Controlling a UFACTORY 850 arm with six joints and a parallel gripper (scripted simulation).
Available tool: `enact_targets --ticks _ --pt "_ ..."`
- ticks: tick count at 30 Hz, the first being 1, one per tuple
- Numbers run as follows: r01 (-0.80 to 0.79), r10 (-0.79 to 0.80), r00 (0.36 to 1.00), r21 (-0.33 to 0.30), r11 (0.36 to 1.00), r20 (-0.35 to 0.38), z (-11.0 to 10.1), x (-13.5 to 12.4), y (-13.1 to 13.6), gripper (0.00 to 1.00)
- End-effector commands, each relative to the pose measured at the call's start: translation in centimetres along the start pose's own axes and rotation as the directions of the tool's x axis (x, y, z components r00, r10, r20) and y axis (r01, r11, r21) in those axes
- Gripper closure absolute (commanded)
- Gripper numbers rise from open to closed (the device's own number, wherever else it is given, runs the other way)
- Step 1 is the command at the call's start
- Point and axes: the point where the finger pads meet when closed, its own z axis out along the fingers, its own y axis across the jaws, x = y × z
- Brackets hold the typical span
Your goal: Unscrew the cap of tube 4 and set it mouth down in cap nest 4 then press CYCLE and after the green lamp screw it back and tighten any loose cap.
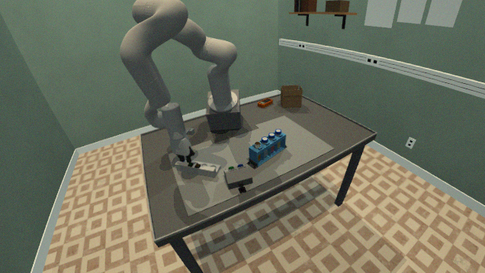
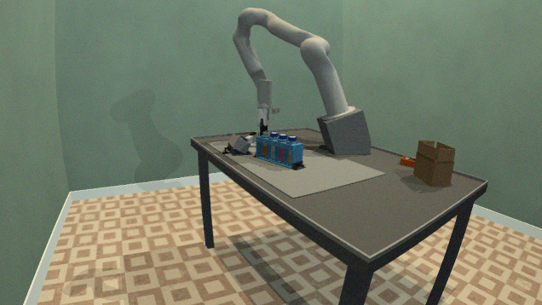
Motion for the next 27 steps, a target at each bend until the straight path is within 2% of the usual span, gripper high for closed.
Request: enact_targets --ticks 1,2,16,19,21,27 --pt "0.0 0.0 1.0 0.0 1.0 0.001 0.0 0.0 0.0 1.0" --pt "0.0 0.0 1.0 0.0 1.0 0.001 0.0 0.0 0.0 0.54" --pt "0.0 0.0 1.0 0.0 1.0 0.001 0.0 0.0 0.0 0.54" --pt "0.0 0.0 1.0 0.0 1.0 0.001 -1.5 0.0 0.0 0.54" --pt "0.0 0.0 1.0 0.0 1.0 0.001 -1.5 0.0 0.0 0.54" --pt "0.0 0.0 1.0 0.0 1.0 0.001 -4.5 0.0 0.0 0.54"
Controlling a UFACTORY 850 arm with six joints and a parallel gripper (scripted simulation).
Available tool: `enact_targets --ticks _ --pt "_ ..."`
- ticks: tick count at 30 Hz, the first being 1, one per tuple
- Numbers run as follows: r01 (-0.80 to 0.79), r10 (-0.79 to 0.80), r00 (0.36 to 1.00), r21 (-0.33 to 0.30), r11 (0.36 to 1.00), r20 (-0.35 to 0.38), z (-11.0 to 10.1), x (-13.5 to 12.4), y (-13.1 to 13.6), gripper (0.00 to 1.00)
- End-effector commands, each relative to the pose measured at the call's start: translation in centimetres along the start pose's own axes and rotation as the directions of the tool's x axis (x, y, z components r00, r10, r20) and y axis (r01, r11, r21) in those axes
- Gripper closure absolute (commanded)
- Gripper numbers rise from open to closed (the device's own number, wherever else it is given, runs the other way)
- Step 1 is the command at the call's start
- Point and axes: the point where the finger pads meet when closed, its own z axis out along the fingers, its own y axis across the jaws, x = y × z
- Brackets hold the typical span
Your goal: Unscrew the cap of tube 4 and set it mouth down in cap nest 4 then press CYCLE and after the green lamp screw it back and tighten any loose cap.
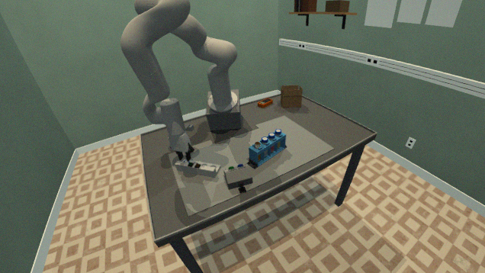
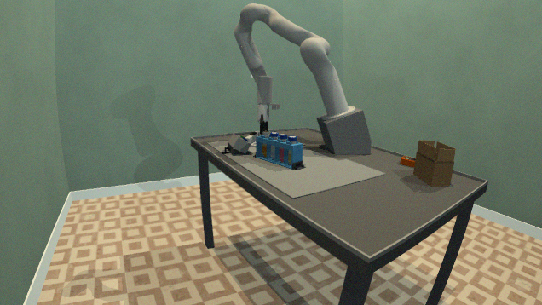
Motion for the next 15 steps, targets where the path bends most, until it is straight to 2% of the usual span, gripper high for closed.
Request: enact_targets --ticks 1,9,11,15 --pt "0.0 0.0 1.0 -0.001 1.0 0.0 -2.7 -0.1 0.0 0.54" --pt "0.0 0.0 1.0 -0.001 1.0 0.001 -6.7 -0.1 0.0 0.54" --pt "0.0 0.0 1.0 -0.001 1.0 0.001 -6.7 -0.1 0.0 0.54" --pt "0.0 0.0 1.0 -0.001 1.0 0.001 -8.7 -0.1 0.0 0.54"
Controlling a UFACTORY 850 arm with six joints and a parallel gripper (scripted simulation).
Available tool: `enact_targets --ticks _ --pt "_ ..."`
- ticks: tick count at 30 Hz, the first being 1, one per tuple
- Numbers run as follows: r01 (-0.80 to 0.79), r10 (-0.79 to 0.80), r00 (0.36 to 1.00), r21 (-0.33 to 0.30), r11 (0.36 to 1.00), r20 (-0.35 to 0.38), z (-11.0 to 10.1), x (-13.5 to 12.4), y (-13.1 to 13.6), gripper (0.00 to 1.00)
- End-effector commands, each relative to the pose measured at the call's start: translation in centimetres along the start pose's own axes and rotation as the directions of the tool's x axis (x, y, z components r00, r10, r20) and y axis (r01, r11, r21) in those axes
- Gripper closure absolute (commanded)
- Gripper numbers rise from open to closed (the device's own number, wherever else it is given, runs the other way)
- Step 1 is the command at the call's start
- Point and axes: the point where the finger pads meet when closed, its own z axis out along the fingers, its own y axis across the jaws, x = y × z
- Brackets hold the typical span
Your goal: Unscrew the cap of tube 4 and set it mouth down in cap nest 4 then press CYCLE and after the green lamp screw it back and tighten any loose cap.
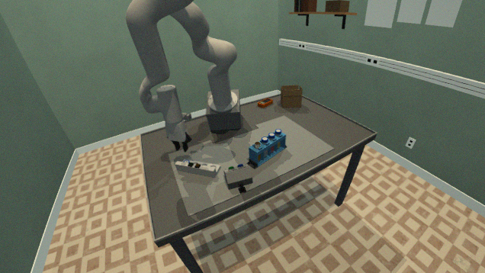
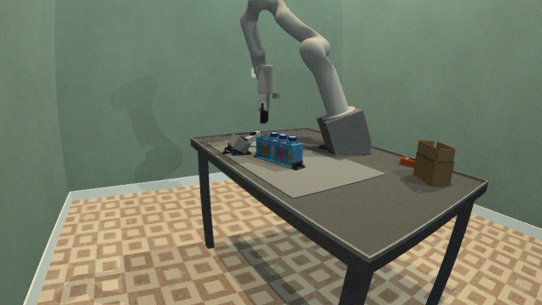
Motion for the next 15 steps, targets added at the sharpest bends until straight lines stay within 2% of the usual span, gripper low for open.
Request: enact_targets --ticks 1,6,15 --pt "-0.001 0.001 1.0 -0.009 1.0 -0.003 -2.9 -0.1 0.0 0.54" --pt "-0.001 0.001 1.0 -0.009 1.0 -0.003 -5.1 -0.1 0.0 0.54" --pt "-0.001 0.001 1.0 -0.009 1.0 -0.003 -5.1 -0.1 0.0 0.54"
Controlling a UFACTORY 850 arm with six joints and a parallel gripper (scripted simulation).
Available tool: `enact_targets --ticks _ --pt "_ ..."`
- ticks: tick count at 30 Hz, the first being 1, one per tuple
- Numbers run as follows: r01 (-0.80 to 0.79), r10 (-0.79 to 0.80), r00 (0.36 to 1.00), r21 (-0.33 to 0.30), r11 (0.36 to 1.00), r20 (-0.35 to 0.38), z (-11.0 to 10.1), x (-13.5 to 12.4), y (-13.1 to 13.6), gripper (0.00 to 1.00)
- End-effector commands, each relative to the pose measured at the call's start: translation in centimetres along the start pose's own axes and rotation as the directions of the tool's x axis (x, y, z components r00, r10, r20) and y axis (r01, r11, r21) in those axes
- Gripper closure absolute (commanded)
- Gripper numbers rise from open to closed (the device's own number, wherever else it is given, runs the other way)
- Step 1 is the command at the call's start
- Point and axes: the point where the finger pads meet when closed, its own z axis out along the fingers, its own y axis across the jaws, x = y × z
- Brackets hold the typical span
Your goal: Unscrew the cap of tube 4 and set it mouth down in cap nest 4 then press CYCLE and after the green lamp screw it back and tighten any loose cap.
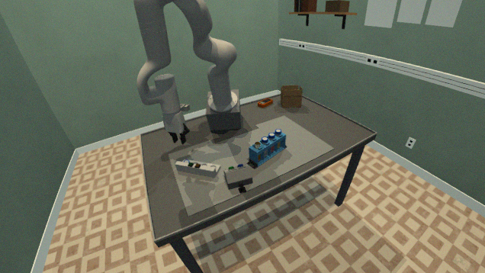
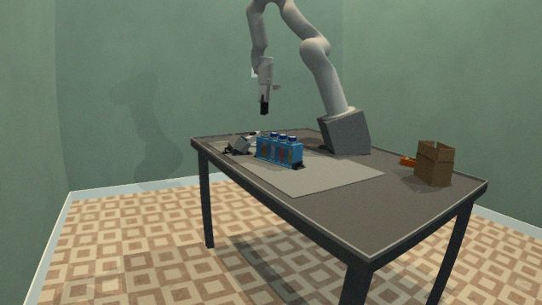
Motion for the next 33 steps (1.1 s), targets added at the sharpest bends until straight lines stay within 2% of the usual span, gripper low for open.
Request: enact_targets --ticks 1,3,8,11,15,17,18,19,20,21,22,23,27,29,32,33 --pt "-0.085 0.085 0.996 -0.015 0.996 -0.012 -0.2 -0.1 0.9 1.0" --pt "-0.249 0.249 0.968 -0.013 0.968 -0.014 0.1 -0.1 2.5 1.0" --pt "-0.407 0.406 0.914 -0.01 0.914 -0.016 0.4 -0.2 4.1 1.0" --pt "-0.537 0.536 0.844 -0.008 0.844 -0.016 0.6 -0.2 5.8 1.0" --pt "-0.553 0.552 0.833 -0.007 0.833 -0.018 0.6 -0.2 5.8 1.0" --pt "-0.683 0.683 0.73 -0.004 0.73 -0.019 0.9 -0.2 7.4 1.0" --pt "-0.683 0.683 0.73 -0.004 0.73 -0.019 0.9 -0.2 7.4 1.0" --pt "-0.742 0.741 0.671 -0.003 0.671 -0.019 1.0 -0.3 8.3 1.0" --pt "-0.742 0.741 0.671 -0.003 0.671 -0.019 1.0 -0.3 8.3 1.0" --pt "-0.791 0.791 0.611 -0.001 0.611 -0.019 1.2 -0.3 9.1 1.0" --pt "-0.795 0.795 0.607 -0.001 0.607 -0.019 1.2 -0.3 9.1 1.0" --pt "-0.836 0.836 0.548 0.0 0.548 -0.019 1.3 -0.3 9.9 1.0" --pt "-0.837 0.837 0.546 0.0 0.547 -0.019 1.6 -0.3 11.6 1.0" --pt "-0.837 0.837 0.546 0.0 0.547 -0.019 1.8 -0.4 13.2 1.0" --pt "-0.837 0.837 0.546 0.0 0.547 -0.019 1.8 -0.4 13.2 1.0" --pt "-0.837 0.837 0.546 0.0 0.547 -0.019 2.0 -0.4 14.0 1.0"
